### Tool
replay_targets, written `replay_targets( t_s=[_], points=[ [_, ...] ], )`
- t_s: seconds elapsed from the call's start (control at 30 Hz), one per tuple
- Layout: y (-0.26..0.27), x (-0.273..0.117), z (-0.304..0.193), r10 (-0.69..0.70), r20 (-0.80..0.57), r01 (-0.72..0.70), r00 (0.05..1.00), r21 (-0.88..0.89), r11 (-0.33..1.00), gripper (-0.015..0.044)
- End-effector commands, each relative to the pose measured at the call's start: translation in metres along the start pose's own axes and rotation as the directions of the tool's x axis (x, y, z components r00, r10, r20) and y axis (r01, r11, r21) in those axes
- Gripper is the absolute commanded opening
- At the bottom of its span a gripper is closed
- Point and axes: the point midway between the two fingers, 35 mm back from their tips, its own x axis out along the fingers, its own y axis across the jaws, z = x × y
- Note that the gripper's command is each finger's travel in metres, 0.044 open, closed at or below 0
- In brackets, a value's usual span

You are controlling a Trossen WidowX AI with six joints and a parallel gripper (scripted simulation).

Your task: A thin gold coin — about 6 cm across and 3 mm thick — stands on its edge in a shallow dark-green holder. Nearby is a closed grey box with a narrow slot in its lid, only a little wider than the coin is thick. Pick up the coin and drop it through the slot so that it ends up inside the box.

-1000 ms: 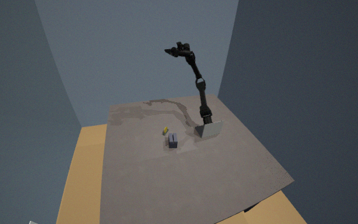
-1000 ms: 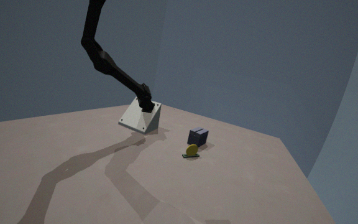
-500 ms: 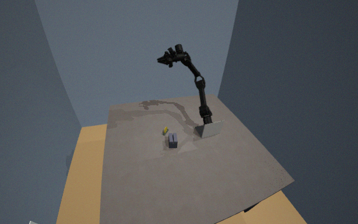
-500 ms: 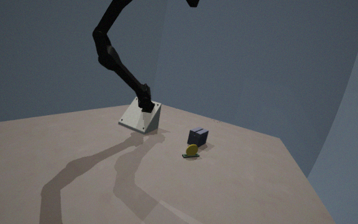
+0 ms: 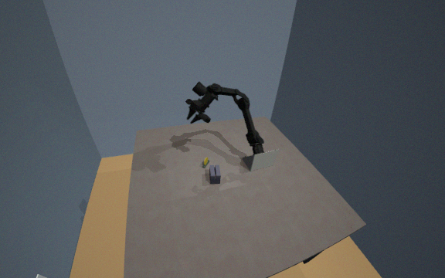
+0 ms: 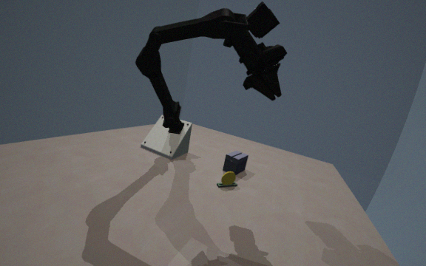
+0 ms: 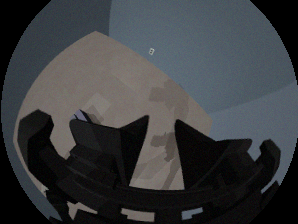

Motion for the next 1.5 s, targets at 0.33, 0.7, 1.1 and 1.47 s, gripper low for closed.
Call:
replay_targets(
  t_s=[0.33,0.7,1.1,1.47],
  points=[
    [0.132,0.1,-0.132,0.291,-0.582,-0.438,0.759,-0.126,0.89,0.0161],
    [0.144,0.126,-0.157,0.294,-0.595,-0.448,0.748,-0.126,0.885,0.0161],
    [0.149,0.143,-0.169,0.294,-0.595,-0.448,0.748,-0.125,0.885,0.0161],
    [0.154,0.157,-0.179,0.295,-0.595,-0.448,0.748,-0.125,0.885,0.0161]
  ],
)
